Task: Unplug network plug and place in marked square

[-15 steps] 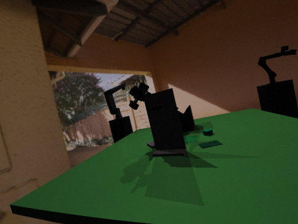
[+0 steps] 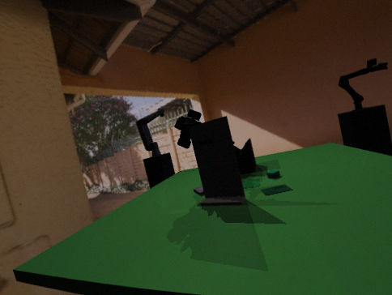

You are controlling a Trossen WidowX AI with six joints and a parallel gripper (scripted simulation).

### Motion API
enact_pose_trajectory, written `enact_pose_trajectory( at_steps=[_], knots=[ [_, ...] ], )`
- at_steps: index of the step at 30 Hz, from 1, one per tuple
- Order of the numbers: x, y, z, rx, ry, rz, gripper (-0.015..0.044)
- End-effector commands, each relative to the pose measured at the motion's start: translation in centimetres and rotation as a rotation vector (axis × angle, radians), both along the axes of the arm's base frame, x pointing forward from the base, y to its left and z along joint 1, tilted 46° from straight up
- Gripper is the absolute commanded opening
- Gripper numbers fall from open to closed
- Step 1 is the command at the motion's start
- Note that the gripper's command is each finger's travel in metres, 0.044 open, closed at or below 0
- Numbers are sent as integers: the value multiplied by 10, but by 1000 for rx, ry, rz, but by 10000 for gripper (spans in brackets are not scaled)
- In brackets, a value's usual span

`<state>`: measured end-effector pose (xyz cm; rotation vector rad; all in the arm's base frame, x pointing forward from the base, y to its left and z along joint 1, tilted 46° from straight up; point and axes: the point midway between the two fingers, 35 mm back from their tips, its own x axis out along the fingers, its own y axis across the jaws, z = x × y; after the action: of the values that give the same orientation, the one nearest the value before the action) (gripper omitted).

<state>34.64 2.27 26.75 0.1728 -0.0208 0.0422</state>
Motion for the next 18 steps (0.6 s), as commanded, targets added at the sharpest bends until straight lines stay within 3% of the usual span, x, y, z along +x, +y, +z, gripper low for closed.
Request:
enact_pose_trajectory(
  at_steps=[1, 18],
  knots=[
    [6, 4, -18, 63, 13, -4, 156],
    [10, 23, -96, 340, 75, -10, 156]
  ],
)
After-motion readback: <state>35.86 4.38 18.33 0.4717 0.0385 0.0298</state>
